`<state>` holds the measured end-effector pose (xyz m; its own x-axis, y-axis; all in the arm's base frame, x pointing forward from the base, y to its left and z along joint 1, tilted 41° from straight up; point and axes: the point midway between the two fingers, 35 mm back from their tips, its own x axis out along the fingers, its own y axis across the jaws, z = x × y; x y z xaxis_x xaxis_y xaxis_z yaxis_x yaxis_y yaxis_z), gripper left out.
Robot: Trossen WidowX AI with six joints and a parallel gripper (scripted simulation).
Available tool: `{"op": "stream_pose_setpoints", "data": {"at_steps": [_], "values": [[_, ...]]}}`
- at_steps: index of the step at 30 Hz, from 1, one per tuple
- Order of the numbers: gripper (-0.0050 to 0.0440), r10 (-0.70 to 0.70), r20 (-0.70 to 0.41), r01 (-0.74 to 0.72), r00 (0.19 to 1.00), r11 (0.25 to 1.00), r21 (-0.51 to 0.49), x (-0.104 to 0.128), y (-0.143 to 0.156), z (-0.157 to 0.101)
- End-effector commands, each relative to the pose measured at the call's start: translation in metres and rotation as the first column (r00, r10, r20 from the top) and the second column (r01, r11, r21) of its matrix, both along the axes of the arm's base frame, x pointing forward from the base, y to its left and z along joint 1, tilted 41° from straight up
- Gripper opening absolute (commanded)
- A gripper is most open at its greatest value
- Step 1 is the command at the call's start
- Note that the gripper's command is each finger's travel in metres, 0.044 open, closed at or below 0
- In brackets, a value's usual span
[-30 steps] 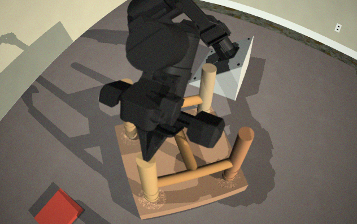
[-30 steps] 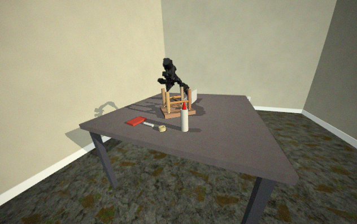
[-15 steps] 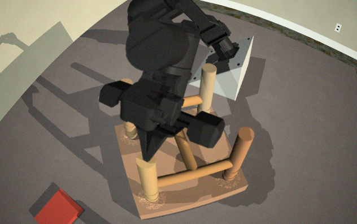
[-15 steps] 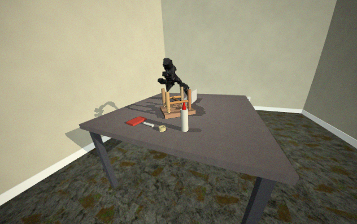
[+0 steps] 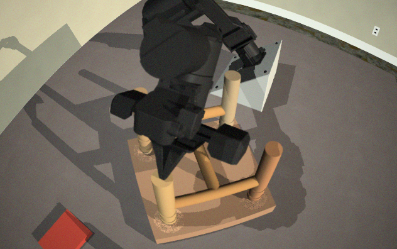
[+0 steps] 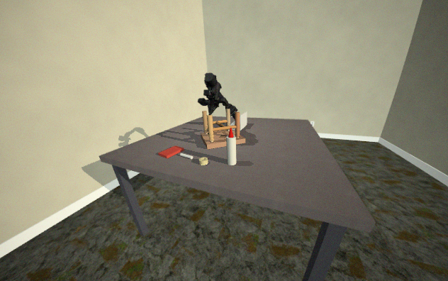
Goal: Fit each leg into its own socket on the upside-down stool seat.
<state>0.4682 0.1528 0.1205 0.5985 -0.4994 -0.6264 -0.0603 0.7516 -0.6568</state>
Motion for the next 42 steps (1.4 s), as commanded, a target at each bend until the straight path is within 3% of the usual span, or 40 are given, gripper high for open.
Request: {"op": "stream_pose_setpoints", "data": {"at_steps": [1, 42], "values": [[0.0, -0.02, -0.036, 0.019, 0.999, 1.0, -0.008, -0.0003, -0.0142, -0.0126], [0.0, -0.017, -0.031, 0.017, 0.999, 1.0, -0.007, 0.0002, -0.0129, -0.0118]]}}
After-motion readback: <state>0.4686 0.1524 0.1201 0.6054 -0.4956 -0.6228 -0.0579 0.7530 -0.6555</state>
